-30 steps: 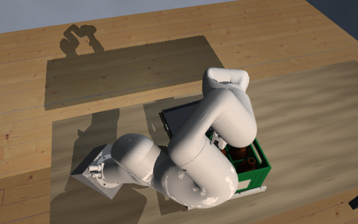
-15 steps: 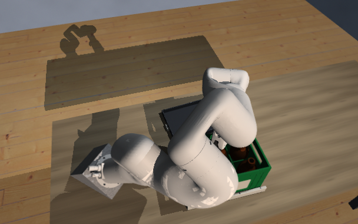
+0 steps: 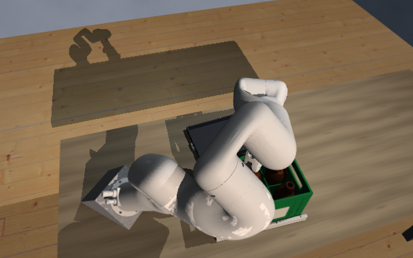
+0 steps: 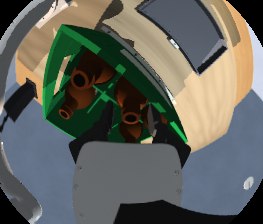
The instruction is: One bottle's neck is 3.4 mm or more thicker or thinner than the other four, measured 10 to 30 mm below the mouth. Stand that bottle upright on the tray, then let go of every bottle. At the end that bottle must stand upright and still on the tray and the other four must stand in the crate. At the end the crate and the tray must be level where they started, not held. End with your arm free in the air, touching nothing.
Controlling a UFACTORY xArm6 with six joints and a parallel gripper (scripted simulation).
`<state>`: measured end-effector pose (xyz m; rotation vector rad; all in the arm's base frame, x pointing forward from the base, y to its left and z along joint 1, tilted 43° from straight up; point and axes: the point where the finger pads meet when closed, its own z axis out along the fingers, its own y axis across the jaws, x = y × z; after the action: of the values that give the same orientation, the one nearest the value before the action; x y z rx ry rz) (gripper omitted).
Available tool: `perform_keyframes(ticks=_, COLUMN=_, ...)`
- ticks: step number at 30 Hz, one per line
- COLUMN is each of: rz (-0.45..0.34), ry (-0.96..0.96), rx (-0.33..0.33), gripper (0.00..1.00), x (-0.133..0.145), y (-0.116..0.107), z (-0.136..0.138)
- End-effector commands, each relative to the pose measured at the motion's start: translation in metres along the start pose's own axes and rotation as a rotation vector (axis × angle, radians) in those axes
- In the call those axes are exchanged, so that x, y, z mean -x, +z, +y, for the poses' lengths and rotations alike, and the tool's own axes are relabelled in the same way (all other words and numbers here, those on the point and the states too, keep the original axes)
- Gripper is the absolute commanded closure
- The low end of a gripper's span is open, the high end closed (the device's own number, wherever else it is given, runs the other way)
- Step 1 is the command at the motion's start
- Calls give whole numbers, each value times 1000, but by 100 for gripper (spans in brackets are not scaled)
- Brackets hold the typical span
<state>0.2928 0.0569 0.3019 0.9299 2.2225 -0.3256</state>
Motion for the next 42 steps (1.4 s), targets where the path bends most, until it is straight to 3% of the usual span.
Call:
perform_keyframes(ticks=1, rz=0, ry=1, rx=2, gripper=35, x=0, y=-1, z=0)
perform_keyframes(ticks=28, rz=0, ry=1, rx=2, gripper=35, x=0, y=-2, z=0)
perform_keyframes(ticks=42, rz=0, ry=1, rx=2, gripper=35, x=0, y=-24, z=0)
